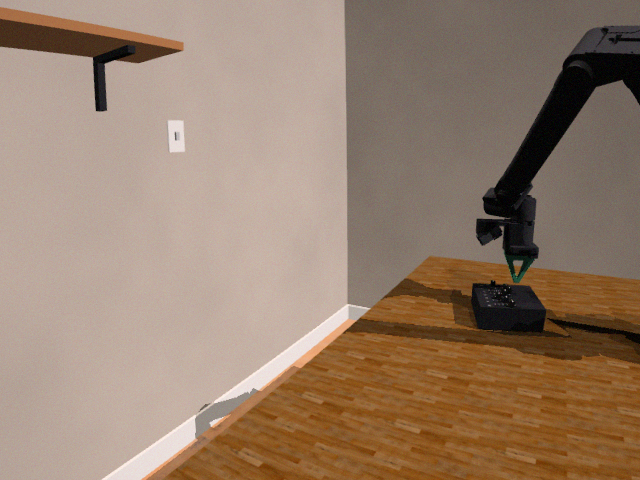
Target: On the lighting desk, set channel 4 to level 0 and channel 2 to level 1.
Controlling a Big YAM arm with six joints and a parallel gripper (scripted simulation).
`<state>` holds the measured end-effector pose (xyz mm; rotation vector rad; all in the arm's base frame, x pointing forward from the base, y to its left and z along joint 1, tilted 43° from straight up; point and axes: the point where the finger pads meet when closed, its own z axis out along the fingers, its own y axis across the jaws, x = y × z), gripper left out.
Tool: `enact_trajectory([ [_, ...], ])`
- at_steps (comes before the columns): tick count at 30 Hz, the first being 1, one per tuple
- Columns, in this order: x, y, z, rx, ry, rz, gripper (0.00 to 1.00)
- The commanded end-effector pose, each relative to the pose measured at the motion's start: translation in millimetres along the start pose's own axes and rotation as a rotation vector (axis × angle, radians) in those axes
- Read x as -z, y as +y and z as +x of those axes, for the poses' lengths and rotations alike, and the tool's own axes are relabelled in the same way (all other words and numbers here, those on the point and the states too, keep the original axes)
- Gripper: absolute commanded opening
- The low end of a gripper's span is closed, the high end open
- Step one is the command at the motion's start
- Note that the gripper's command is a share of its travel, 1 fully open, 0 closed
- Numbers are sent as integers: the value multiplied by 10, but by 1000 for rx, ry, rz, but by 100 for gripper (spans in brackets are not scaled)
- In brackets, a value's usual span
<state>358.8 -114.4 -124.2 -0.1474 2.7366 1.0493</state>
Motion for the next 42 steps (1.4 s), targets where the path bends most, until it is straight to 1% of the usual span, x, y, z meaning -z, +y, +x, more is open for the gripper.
enact_trajectory([
  [1, 73, -32, -10, 10, -20, 16, 0],
  [7, 32, -50, 34, -4, -11, 5, 0],
  [12, 37, -88, 2, -3, -13, 7, 0],
  [42, 38, -88, 2, -3, -13, 7, 0],
])
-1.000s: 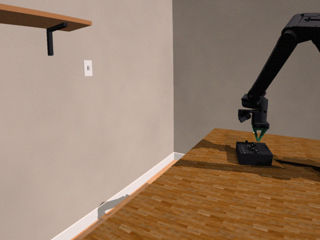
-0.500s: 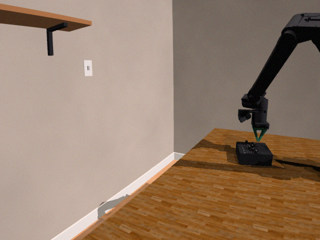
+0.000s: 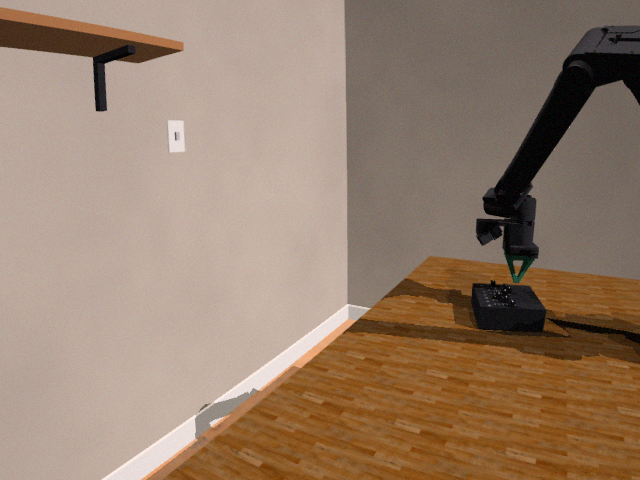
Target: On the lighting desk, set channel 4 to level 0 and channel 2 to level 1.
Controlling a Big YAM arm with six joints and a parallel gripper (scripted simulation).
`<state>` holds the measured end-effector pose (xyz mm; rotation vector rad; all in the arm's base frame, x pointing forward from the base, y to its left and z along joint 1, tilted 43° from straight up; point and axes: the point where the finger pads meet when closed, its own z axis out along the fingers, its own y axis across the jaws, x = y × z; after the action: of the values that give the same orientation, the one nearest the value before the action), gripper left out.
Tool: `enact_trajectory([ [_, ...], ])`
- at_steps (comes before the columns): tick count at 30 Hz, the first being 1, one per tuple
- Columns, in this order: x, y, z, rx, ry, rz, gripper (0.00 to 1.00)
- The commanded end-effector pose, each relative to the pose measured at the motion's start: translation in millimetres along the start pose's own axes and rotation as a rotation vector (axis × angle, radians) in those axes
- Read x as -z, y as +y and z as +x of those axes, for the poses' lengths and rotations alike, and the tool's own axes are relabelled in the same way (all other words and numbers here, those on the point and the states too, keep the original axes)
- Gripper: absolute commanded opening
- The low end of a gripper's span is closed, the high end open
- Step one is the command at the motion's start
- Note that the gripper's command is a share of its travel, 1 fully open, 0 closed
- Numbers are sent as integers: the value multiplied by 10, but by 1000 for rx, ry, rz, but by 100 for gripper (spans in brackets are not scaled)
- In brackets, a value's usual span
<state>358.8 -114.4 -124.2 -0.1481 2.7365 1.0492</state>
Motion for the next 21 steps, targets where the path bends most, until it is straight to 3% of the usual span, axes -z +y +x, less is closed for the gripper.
enact_trajectory([
  [1, 38, -88, 2, -3, -13, 7, 0],
  [21, 93, -157, -117, 9, -22, 18, 0],
])
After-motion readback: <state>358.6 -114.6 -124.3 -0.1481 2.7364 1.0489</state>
